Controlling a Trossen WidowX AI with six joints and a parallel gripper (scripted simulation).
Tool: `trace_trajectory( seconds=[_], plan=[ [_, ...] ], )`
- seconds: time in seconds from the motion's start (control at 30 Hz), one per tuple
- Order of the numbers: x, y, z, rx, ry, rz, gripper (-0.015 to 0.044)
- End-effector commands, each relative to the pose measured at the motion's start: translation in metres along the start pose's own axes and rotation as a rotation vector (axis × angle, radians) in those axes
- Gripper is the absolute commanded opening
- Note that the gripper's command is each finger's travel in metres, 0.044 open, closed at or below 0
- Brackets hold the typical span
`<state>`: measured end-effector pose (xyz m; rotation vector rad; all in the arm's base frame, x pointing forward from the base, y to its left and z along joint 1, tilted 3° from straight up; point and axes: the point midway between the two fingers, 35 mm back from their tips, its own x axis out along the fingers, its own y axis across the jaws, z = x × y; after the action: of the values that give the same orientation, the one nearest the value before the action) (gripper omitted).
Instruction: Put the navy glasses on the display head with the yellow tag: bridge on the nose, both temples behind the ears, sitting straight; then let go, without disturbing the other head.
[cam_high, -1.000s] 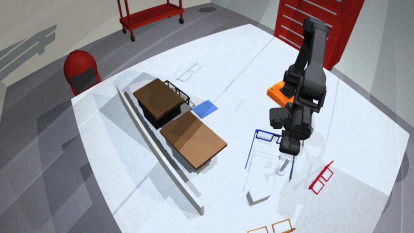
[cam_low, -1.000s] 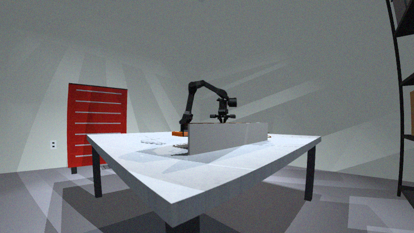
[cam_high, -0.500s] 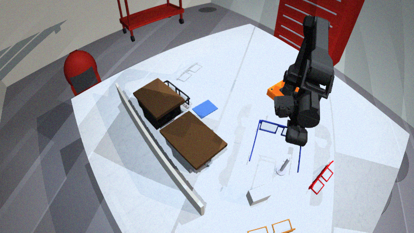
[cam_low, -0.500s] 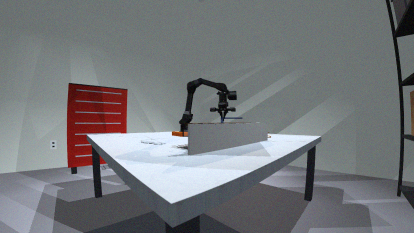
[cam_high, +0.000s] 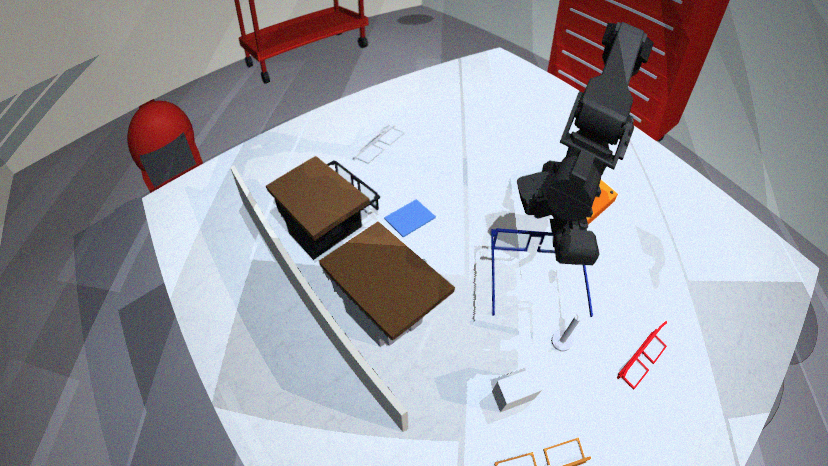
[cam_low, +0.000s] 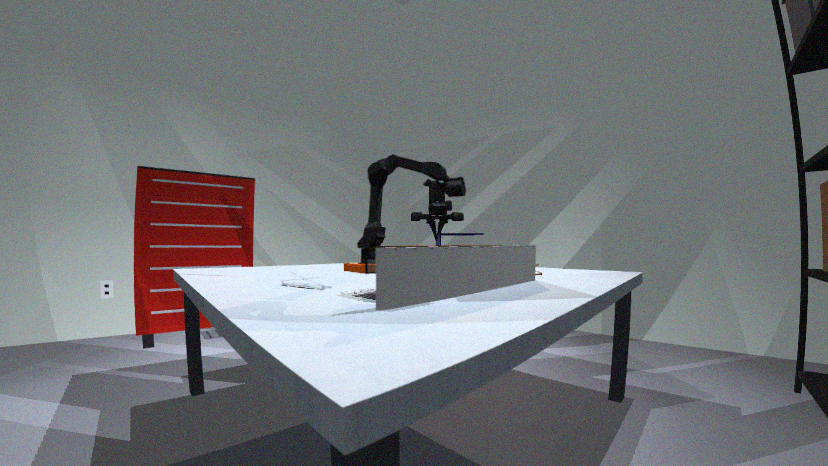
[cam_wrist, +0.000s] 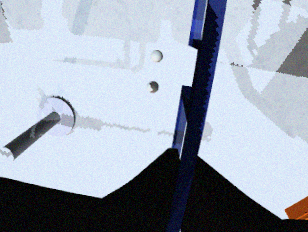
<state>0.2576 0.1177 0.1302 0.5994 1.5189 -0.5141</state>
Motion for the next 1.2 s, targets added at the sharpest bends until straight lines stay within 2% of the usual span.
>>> trace_trajectory(
  seconds=[0.0,0.3,1.17],
  plan=[
    [0.001,-0.018,0.012,-0.098,0.001,-0.008,0.0000],
    [0.002,-0.048,0.030,-0.267,0.001,-0.010,0.0000],
    [0.020,-0.046,0.032,-0.271,0.001,-0.010,0.0000]
  ],
)
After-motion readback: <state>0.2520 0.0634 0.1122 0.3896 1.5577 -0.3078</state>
